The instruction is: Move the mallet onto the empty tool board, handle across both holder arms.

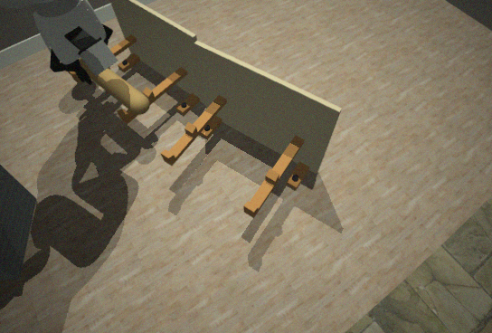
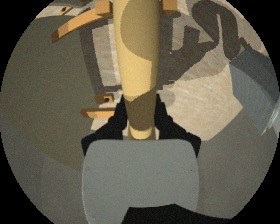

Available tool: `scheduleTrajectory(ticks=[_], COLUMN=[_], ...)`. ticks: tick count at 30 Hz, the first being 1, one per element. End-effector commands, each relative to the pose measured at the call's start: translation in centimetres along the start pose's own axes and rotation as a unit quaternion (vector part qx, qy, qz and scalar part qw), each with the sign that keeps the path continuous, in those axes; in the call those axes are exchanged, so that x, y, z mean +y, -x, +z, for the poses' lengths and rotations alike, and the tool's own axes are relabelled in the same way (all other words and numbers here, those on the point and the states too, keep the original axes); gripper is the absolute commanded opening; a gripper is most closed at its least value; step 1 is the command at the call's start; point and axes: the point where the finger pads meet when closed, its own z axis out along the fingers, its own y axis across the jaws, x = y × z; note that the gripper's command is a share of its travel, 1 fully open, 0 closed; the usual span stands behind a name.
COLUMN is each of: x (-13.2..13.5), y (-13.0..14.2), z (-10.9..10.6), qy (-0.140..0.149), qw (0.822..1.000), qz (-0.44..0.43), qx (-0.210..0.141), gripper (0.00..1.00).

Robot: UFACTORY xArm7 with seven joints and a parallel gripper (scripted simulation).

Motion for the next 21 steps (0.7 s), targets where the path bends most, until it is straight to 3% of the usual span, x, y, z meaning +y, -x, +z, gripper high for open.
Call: scheduleTrajectory(ticks=[1,13,21], x=[-0.1,-0.1,-0.2], y=[0.0,0.1,0.3], z=[-0.1,-0.3,-3.3], qy=[-0.001,-0.001,-0.003], qw=[1.000,1.000,1.000], qz=[0.000,0.000,0.002], qx=[0.000,-0.001,-0.002], gripper=[0.00,0.00,0.00])
